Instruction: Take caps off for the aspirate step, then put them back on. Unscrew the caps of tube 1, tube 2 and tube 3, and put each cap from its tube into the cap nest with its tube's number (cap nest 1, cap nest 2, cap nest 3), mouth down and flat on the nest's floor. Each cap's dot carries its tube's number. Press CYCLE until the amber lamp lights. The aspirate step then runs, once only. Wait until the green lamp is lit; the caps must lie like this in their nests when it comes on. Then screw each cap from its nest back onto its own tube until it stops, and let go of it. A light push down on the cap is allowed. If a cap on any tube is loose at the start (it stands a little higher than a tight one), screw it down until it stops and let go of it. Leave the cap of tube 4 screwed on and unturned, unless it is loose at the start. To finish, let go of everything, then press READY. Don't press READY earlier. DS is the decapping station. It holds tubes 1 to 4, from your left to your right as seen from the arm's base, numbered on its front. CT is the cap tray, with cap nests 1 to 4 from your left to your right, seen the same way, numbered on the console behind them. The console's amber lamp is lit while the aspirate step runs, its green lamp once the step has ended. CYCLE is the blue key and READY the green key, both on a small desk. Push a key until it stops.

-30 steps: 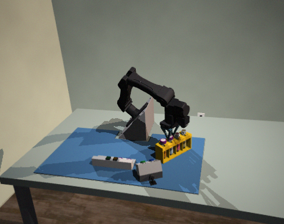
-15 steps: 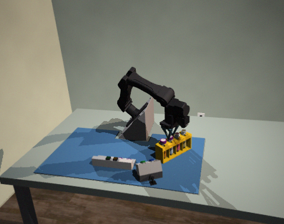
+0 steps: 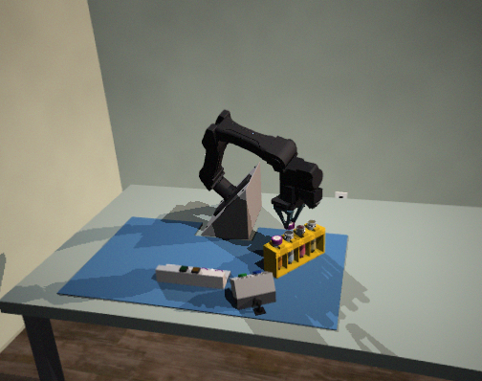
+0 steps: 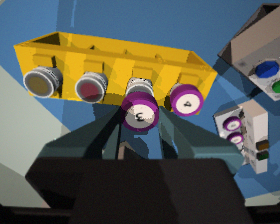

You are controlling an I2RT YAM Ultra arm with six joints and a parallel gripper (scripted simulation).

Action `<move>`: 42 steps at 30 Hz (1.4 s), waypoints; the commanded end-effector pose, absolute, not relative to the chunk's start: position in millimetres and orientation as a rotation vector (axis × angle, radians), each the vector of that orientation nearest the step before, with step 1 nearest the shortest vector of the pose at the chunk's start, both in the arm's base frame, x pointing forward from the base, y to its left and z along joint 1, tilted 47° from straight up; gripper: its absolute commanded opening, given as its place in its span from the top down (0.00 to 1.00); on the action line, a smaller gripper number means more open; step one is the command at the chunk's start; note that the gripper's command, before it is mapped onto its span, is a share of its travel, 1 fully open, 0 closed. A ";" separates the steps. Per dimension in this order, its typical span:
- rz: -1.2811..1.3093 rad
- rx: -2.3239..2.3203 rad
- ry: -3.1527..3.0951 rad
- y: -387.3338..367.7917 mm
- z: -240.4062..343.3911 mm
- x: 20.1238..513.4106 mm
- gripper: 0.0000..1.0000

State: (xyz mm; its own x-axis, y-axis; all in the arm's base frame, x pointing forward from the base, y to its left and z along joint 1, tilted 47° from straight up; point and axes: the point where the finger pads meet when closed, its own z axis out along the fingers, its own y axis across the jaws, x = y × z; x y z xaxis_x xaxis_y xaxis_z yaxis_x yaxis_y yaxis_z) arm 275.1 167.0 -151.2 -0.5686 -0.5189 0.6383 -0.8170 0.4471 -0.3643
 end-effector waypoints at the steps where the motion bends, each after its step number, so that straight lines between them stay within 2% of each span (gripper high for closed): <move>1: 0.920 1.144 -2.278 178.6 -143.4 275.5 1.00; 8: 1.011 0.871 -2.459 161.4 -126.2 281.4 1.00; 22: 1.230 -0.189 -2.847 104.1 -68.6 300.8 1.00; 42: 1.239 -0.219 -2.853 13.1 24.1 331.8 1.00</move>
State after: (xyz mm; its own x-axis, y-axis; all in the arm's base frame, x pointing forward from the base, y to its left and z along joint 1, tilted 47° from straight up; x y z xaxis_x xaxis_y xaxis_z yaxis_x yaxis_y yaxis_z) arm 328.0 7.4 16.4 -0.9784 0.2022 -0.0428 0.1705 0.6726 -0.7201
